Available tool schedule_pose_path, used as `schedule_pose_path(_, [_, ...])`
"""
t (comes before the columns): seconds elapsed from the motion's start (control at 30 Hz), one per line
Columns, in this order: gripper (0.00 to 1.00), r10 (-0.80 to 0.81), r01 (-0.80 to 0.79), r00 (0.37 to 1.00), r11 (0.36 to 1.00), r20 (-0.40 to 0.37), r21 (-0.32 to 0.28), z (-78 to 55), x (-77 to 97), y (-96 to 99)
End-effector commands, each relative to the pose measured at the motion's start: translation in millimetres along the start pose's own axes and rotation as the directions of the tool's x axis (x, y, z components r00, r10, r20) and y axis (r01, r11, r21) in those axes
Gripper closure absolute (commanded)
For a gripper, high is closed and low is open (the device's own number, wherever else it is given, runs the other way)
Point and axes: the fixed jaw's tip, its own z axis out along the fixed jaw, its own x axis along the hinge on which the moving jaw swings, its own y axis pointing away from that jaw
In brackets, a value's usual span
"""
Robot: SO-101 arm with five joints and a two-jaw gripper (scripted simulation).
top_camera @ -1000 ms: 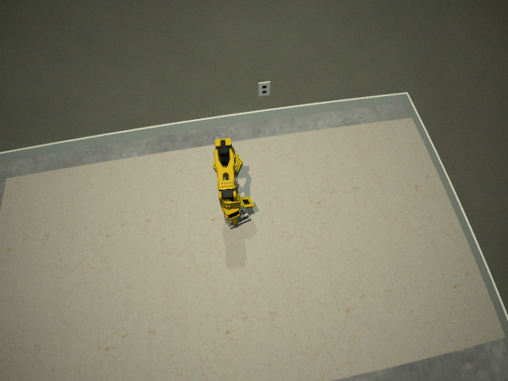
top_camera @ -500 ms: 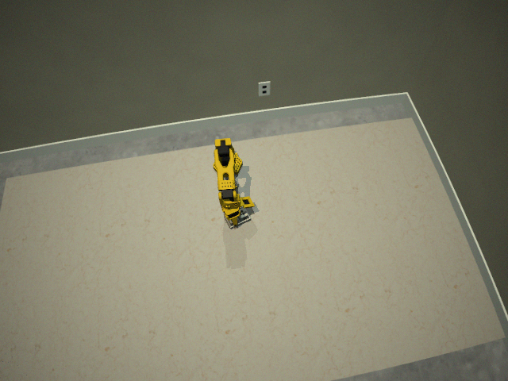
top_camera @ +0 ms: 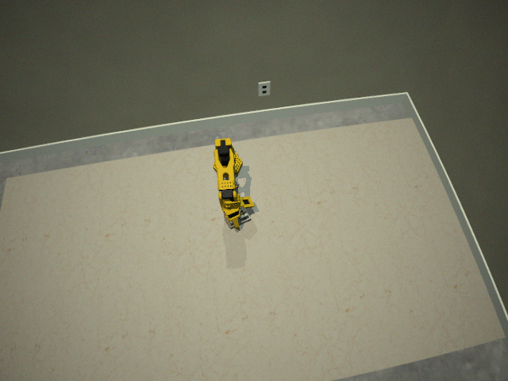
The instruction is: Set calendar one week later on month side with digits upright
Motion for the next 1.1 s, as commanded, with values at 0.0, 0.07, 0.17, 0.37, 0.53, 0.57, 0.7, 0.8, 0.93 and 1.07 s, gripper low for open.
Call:
schedule_pose_path(0.0, [0.64, -0.006, 0.006, 1.0, 1.0, -0.007, 0.02, -2.0, 1.7, -2.2])
schedule_pose_path(0.07, [0.64, -0.006, 0.006, 1.0, 1.0, -0.007, 0.02, -2.0, 1.7, -2.2])
schedule_pose_path(0.17, [0.64, -0.006, 0.006, 1.0, 1.0, -0.007, 0.02, -2.0, 1.7, -2.2])
schedule_pose_path(0.37, [0.64, -0.006, 0.006, 1.0, 1.0, -0.007, 0.02, -5.4, 1.9, -2.8])
schedule_pose_path(0.53, [0.64, -0.006, 0.006, 1.0, 1.0, -0.007, 0.02, -17.4, 2.4, -4.2])
schedule_pose_path(0.57, [0.64, -0.006, 0.006, 1.0, 1.0, -0.007, 0.02, -20.8, 2.5, -4.4])
schedule_pose_path(0.7, [0.64, -0.006, 0.006, 1.0, 1.0, -0.007, 0.02, -31.8, 2.6, -4.6])
schedule_pose_path(0.8, [0.64, -0.006, 0.006, 1.0, 1.0, -0.007, 0.02, -39.3, 2.5, -4.2])
schedule_pose_path(0.93, [0.64, -0.006, 0.006, 1.0, 1.0, -0.007, 0.02, -52.2, 2.0, -2.8])
schedule_pose_path(1.07, [0.64, -0.006, 0.006, 1.0, 1.0, -0.007, 0.02, -59.9, 1.5, -1.5])
